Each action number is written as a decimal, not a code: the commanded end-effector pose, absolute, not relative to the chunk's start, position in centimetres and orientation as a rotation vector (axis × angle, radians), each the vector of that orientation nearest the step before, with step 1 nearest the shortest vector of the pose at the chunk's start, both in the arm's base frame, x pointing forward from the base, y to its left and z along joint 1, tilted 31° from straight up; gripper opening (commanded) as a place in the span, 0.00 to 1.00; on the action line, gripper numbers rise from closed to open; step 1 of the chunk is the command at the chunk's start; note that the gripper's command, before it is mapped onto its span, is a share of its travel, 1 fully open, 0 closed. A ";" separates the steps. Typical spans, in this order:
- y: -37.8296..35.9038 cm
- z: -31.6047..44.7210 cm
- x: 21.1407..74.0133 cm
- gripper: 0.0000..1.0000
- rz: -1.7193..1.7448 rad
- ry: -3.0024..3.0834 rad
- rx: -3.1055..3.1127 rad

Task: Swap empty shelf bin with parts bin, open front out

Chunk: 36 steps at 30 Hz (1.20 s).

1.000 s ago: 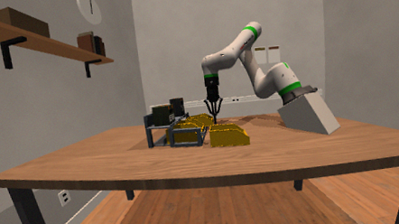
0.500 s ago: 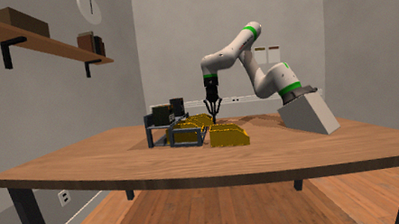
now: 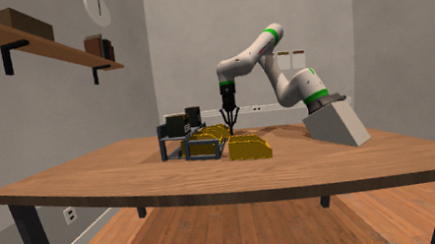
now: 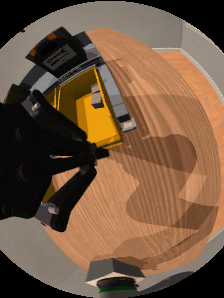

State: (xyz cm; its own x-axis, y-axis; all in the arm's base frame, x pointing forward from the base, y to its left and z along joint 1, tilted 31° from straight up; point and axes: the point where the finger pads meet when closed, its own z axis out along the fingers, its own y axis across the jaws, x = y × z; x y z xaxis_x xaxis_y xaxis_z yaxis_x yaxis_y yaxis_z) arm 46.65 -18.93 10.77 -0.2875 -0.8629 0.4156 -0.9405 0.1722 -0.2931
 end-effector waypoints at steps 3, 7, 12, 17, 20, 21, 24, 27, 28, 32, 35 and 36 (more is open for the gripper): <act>-19.0 11.1 47.5 0.10 0.757 -2.283 1.774; -19.2 11.3 48.0 0.10 0.757 -2.283 1.774; -19.2 11.4 48.5 0.10 0.757 -2.283 1.774; -19.4 11.6 49.1 0.10 0.757 -2.283 1.774; -19.4 11.7 49.5 0.10 0.757 -2.283 1.774; -19.4 11.8 49.6 0.10 0.757 -2.283 1.774; -19.5 11.9 50.0 0.10 0.757 -2.283 1.774; -19.6 11.9 50.2 0.10 0.757 -2.283 1.774; -19.6 11.9 50.2 0.10 0.757 -2.283 1.774; -19.6 12.0 50.5 0.10 0.757 -2.283 1.774; -19.6 12.1 50.6 0.10 0.757 -2.283 1.774; -19.6 12.1 50.7 0.10 0.757 -2.283 1.774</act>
